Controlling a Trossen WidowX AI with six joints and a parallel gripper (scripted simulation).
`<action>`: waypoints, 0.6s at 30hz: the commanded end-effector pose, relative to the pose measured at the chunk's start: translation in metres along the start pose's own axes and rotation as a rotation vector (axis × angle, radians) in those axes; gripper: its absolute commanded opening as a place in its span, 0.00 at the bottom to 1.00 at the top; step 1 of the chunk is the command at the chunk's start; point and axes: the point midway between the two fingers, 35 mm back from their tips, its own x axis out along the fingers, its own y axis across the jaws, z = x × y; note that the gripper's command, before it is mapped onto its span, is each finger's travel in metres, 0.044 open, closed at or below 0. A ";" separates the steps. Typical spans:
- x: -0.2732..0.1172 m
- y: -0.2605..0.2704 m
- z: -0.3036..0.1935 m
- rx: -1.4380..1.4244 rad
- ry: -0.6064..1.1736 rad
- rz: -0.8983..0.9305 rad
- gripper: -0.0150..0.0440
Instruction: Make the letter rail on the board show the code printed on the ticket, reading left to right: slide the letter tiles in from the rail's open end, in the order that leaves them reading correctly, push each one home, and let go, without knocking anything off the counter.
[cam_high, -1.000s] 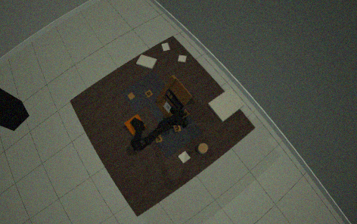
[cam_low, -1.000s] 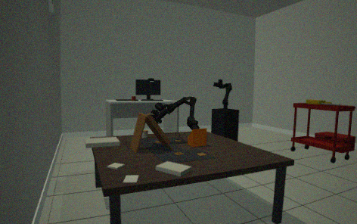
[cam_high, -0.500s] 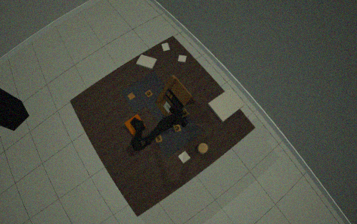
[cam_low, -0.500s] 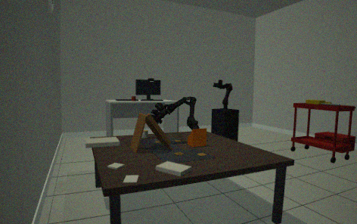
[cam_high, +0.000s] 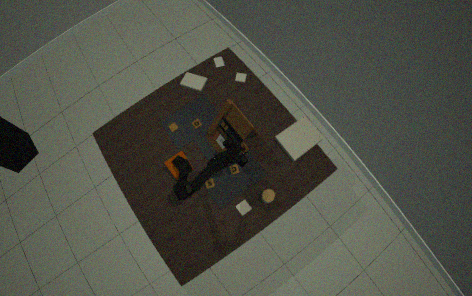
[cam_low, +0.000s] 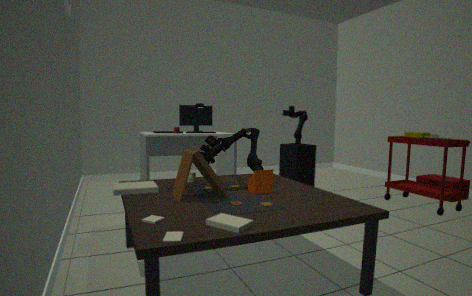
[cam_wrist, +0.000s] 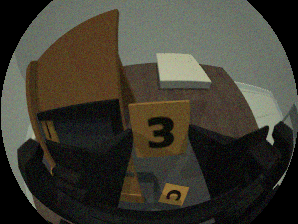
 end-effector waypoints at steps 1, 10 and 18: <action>0.000 0.003 -0.001 0.004 0.003 -0.001 0.25; 0.000 0.007 -0.001 0.004 0.003 -0.001 0.25; 0.000 0.011 -0.001 0.004 0.004 0.000 0.25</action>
